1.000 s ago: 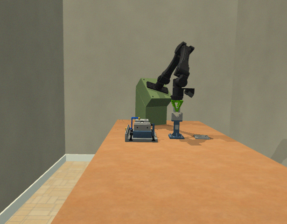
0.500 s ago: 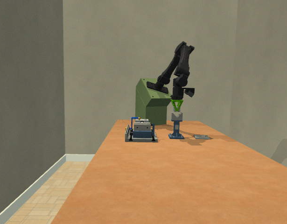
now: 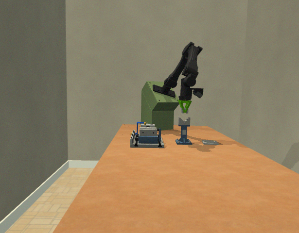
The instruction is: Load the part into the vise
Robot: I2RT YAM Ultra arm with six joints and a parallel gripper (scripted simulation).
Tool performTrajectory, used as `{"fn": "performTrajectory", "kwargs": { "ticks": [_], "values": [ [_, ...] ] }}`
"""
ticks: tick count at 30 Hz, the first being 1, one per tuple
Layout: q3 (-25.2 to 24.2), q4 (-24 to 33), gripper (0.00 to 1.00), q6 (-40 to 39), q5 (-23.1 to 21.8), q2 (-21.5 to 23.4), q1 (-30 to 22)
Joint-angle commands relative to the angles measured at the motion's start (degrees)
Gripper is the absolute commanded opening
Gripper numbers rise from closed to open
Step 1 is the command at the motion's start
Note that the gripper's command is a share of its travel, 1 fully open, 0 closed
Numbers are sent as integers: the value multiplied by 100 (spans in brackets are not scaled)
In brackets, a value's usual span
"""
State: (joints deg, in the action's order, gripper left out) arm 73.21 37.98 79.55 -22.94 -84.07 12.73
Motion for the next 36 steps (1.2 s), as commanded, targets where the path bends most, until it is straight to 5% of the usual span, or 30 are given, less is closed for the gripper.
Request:
{"fn": "performTrajectory", "kwargs": {
  "ticks": [1, 36],
  "values": [
    [185, 227, 0, 86, -143, 230, 151],
    [413, 841, 0, 301, -309, 522, 404]
  ]
}}
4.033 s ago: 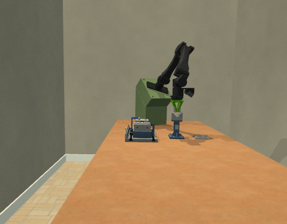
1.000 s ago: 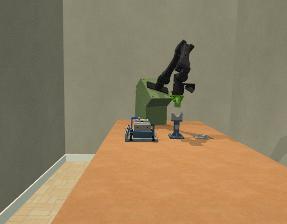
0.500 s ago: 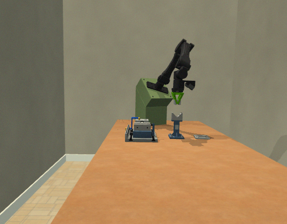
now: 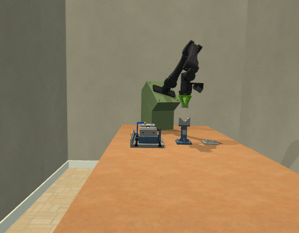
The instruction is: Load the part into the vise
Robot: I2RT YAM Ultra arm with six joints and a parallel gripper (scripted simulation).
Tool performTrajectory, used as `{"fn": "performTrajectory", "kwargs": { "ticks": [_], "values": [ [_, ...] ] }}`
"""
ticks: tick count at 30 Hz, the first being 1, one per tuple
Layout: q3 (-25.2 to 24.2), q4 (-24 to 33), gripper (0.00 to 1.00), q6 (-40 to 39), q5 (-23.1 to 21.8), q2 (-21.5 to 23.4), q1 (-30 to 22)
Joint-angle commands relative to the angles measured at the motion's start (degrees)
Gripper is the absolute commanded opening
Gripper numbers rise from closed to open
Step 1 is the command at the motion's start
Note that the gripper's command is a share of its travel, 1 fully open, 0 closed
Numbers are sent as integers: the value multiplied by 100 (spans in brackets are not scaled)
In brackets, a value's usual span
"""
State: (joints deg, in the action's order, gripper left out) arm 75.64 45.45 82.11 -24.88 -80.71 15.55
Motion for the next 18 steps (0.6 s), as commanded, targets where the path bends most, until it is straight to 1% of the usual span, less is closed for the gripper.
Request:
{"fn": "performTrajectory", "kwargs": {
  "ticks": [1, 7, 10, 12, 13, 15, 18],
  "values": [
    [170, 94, 0, 43, -114, 185, 122],
    [184, 101, 0, -27, -122, 170, 135],
    [211, 110, 0, -87, -137, -31, 164],
    [211, 110, 0, -87, -137, -31, 164],
    [226, 119, 0, -105, -143, 37, 173],
    [254, 127, 0, -157, -158, -112, 204],
    [318, 152, 0, -259, -187, -182, 260]
  ]
}}
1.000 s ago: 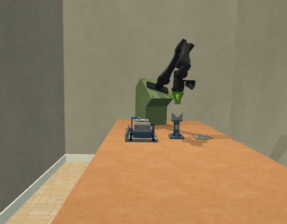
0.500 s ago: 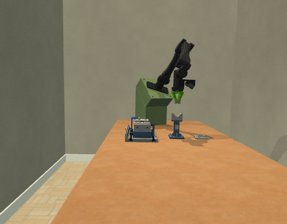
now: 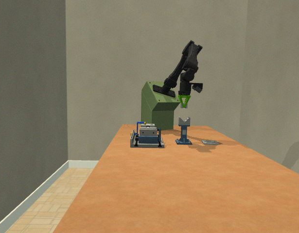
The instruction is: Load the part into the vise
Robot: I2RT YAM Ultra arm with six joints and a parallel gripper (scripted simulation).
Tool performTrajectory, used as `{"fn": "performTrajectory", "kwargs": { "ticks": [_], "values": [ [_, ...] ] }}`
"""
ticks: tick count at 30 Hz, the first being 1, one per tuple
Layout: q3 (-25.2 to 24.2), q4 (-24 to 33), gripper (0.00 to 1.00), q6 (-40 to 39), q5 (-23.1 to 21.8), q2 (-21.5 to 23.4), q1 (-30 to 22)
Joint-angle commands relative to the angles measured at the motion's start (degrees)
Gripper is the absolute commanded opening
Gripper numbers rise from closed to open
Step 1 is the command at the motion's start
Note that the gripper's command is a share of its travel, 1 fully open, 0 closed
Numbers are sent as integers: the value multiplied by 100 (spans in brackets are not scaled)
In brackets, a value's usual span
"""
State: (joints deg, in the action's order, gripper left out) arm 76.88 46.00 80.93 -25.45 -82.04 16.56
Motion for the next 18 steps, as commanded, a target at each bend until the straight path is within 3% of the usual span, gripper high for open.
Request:
{"fn": "performTrajectory", "kwargs": {
  "ticks": [1, 18],
  "values": [
    [219, 107, 0, -183, -142, -77, 183],
    [888, 363, 0, -1270, -453, -820, 787]
  ]
}}
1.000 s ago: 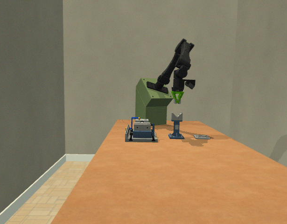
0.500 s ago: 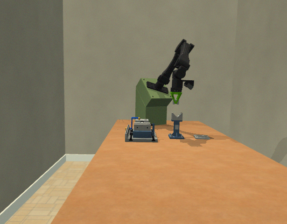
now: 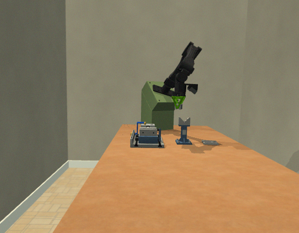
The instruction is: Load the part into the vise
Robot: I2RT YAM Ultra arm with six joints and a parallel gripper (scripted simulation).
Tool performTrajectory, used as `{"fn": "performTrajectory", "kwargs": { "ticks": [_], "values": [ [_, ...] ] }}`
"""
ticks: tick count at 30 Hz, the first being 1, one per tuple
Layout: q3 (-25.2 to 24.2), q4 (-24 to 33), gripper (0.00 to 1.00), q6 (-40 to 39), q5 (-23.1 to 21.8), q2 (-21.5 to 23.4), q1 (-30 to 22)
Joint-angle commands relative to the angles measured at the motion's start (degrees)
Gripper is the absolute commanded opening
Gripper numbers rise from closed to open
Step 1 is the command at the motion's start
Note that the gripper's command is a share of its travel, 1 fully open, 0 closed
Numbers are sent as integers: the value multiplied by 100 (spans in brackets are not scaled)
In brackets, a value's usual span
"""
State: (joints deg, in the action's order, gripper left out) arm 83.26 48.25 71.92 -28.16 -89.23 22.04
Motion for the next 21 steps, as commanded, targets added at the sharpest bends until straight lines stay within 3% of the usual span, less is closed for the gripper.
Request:
{"fn": "performTrajectory", "kwargs": {
  "ticks": [1, 21],
  "values": [
    [311, 161, 0, -469, -211, -168, 293],
    [1581, 660, 0, -2505, -800, -1575, 1421]
  ]
}}
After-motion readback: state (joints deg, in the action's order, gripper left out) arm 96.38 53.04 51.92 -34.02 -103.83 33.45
